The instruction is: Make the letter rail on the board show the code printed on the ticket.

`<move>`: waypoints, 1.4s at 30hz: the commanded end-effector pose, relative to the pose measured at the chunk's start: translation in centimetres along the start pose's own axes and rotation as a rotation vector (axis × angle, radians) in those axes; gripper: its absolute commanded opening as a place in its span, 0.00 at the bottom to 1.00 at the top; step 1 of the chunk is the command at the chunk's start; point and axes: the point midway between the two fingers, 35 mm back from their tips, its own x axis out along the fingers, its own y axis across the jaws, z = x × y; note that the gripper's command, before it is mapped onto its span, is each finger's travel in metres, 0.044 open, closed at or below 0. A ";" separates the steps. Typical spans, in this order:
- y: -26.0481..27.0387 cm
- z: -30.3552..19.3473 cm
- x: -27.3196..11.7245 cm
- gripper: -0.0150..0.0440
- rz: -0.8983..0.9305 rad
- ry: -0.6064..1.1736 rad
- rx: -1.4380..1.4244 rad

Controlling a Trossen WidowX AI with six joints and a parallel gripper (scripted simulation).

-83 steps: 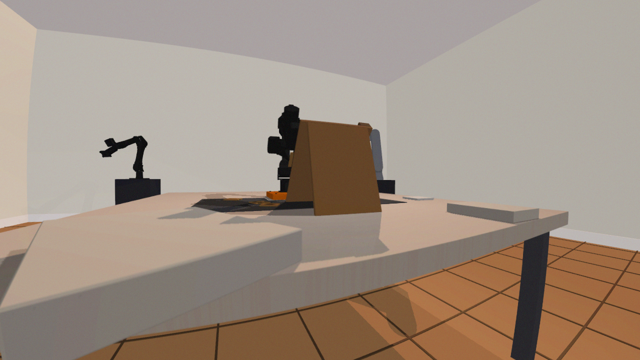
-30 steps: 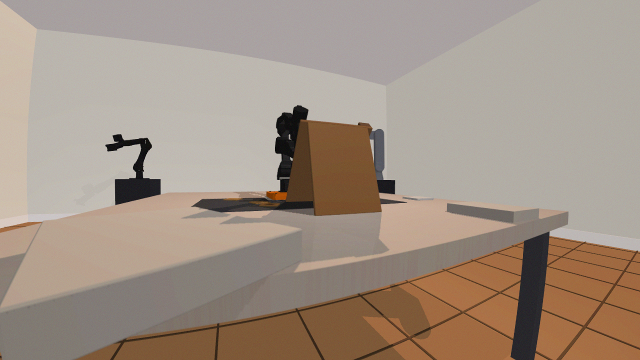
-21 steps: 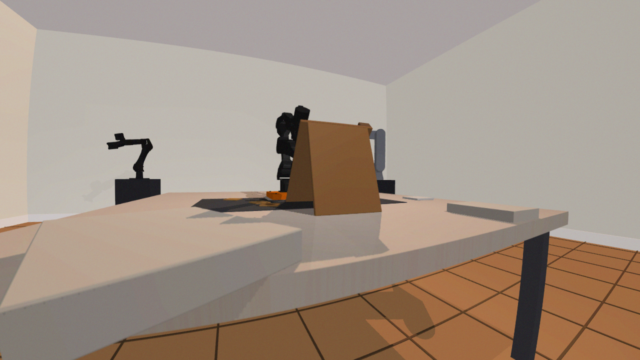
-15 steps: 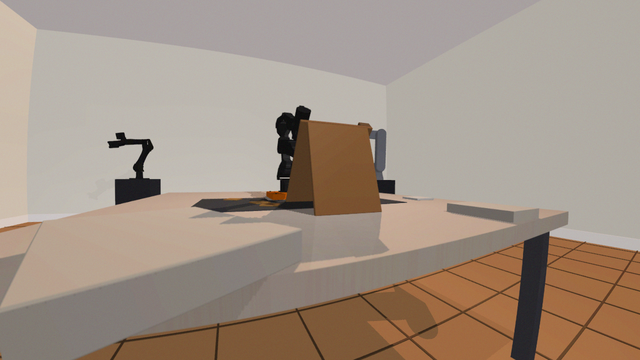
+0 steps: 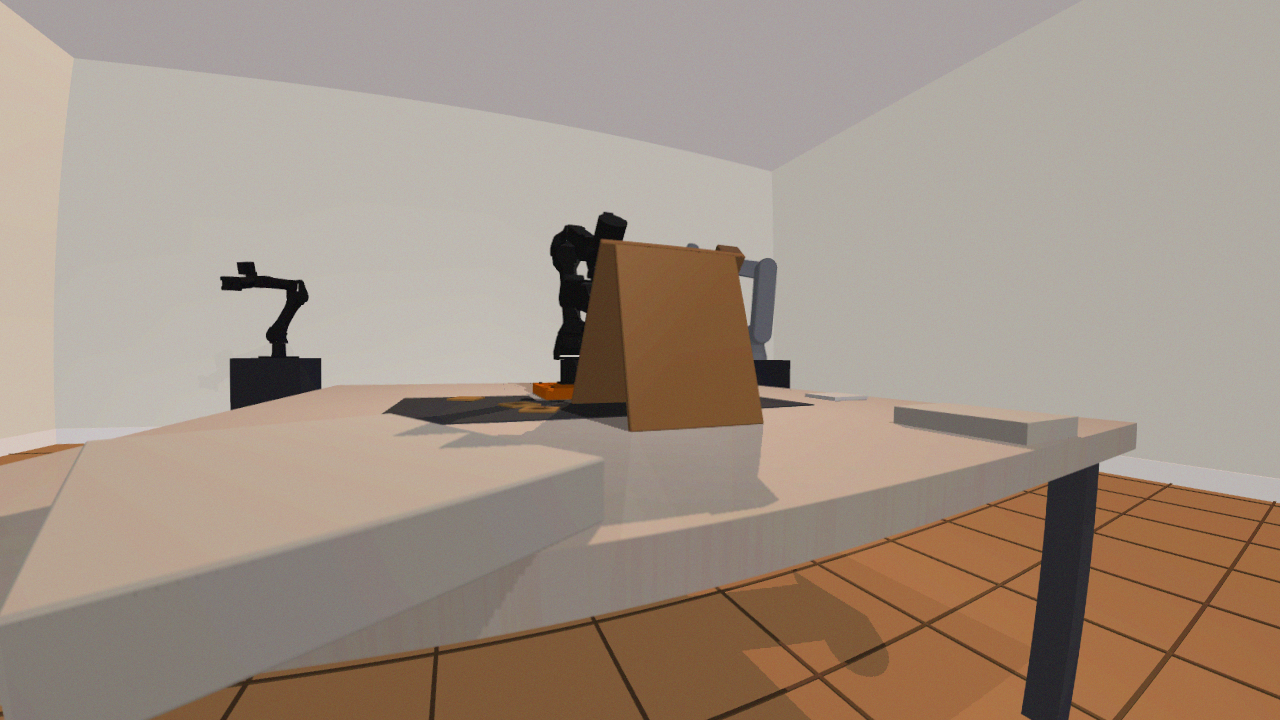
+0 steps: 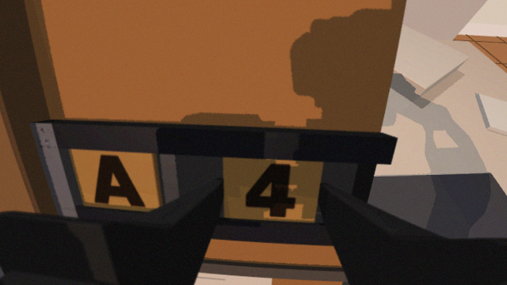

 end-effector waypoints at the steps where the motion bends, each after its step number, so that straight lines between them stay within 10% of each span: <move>1: 0.2 0.1 0.0 0.25 -0.003 -0.003 0.005; 42: 2.5 0.1 0.0 0.25 -0.001 -0.003 0.007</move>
